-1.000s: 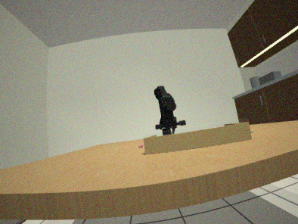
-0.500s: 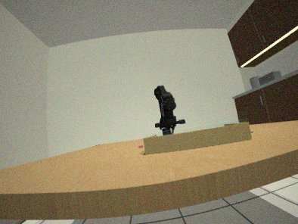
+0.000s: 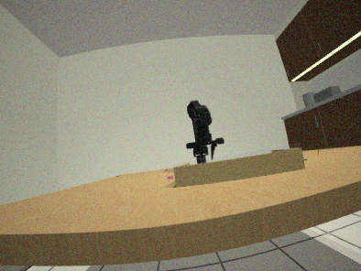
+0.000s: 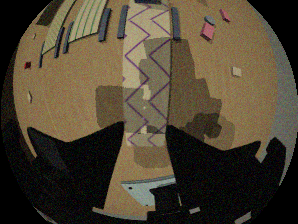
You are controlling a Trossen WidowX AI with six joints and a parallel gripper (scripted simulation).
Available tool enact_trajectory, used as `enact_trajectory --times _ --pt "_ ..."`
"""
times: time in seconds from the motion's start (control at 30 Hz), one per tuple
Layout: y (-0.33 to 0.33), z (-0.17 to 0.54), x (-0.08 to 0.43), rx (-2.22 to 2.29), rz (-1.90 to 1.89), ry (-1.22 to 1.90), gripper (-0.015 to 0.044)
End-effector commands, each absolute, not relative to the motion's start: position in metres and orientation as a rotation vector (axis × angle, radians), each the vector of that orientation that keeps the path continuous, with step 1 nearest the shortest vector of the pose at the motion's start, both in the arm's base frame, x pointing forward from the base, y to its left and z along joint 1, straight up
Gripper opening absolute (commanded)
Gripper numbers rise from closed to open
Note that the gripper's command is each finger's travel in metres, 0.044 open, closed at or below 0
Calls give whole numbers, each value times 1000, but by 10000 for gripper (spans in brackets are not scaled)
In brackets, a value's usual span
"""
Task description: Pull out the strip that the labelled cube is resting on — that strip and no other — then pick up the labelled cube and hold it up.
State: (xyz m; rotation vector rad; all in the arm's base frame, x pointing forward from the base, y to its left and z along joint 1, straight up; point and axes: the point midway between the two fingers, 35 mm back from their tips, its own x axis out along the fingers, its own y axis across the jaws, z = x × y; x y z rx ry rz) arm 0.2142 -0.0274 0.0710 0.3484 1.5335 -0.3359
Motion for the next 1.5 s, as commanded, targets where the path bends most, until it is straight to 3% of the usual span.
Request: enact_trajectory --times 0.0,0.2,1.47 --pt "-32 73 229 358 -344 1523 289" --pt "-40 76 247 357 -344 1521 440" --pt "-84 97 369 355 -345 1509 440"
